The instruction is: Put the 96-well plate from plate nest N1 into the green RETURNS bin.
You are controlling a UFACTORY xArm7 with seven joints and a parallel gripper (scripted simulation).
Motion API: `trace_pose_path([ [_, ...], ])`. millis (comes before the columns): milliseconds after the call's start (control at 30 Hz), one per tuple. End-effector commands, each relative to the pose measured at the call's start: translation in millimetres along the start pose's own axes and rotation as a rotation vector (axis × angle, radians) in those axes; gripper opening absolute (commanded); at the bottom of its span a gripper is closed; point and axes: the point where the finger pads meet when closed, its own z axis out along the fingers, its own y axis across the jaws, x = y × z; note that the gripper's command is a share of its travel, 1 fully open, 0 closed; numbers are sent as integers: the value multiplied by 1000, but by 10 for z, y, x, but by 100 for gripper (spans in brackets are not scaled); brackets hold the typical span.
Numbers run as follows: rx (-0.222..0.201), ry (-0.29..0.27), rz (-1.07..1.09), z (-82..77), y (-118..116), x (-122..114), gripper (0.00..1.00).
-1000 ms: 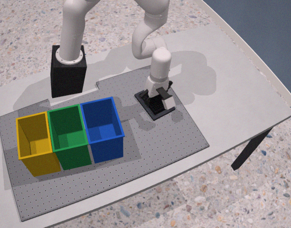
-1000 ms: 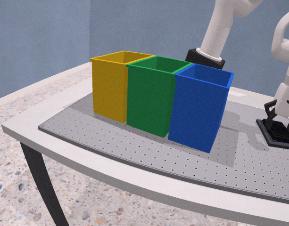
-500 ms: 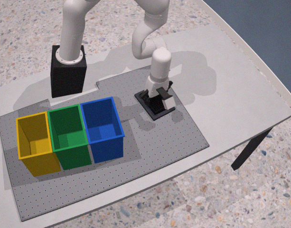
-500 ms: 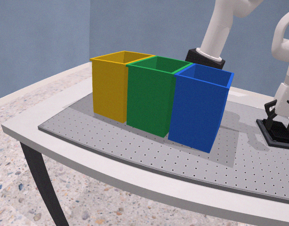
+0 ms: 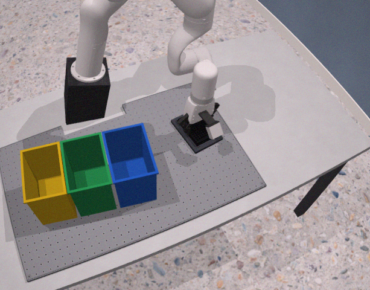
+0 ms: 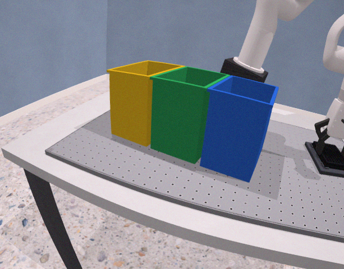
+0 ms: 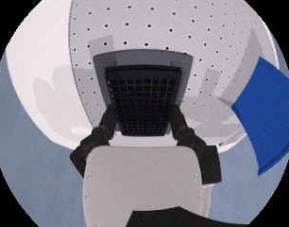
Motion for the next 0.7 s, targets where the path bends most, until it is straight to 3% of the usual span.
trace_pose_path([
  [0,2,4,0,-29,-8,15,0],
  [667,2,4,0,-136,-9,15,0],
])
